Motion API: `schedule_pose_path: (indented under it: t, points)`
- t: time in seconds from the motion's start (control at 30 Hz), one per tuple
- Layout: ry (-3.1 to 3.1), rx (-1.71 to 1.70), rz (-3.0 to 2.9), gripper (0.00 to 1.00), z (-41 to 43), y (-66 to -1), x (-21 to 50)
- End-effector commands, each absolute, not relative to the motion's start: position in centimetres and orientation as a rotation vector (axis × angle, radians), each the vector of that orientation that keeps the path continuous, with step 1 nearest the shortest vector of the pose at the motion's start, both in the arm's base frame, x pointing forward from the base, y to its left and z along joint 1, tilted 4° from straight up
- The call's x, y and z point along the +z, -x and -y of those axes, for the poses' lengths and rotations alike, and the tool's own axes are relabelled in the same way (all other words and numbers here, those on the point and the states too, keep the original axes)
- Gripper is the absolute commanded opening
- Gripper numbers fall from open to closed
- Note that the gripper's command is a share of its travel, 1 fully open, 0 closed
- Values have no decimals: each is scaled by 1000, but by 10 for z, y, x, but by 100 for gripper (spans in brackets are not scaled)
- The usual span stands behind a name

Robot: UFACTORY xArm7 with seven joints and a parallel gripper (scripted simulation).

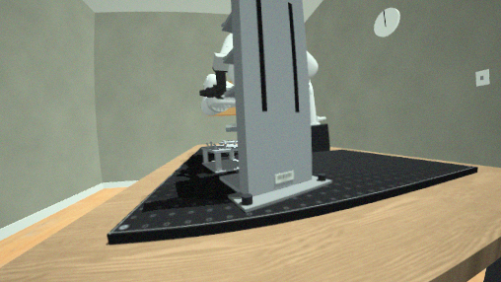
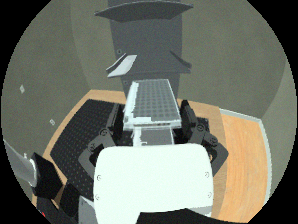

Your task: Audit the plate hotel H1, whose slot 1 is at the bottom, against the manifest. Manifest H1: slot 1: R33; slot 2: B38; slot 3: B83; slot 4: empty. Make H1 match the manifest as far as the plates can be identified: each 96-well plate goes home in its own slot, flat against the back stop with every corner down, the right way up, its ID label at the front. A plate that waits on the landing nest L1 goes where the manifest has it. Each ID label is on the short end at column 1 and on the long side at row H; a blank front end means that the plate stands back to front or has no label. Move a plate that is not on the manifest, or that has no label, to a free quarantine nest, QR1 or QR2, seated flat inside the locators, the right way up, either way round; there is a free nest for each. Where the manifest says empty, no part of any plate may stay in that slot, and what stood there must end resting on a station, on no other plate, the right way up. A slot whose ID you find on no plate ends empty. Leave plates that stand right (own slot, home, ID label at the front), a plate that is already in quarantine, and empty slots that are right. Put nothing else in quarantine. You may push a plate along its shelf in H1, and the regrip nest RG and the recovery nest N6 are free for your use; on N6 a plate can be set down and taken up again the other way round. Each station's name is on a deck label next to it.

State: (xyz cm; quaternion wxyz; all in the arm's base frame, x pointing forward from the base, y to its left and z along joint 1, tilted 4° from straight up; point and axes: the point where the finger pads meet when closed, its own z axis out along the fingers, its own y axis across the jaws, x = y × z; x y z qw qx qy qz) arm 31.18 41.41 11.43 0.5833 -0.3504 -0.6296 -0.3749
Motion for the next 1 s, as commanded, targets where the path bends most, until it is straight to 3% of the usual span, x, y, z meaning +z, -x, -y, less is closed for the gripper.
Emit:
schedule_pose_path:
  t: [0.0,0.17,0.2,0.97]
  points:
    - [815,-878,1472,0,-415,-312,115]
    - [815,-878,1471,0,-415,-312,115]
    - [815,-878,1471,100,-415,-312,115]
    - [815,-878,1471,100,-415,-312,115]
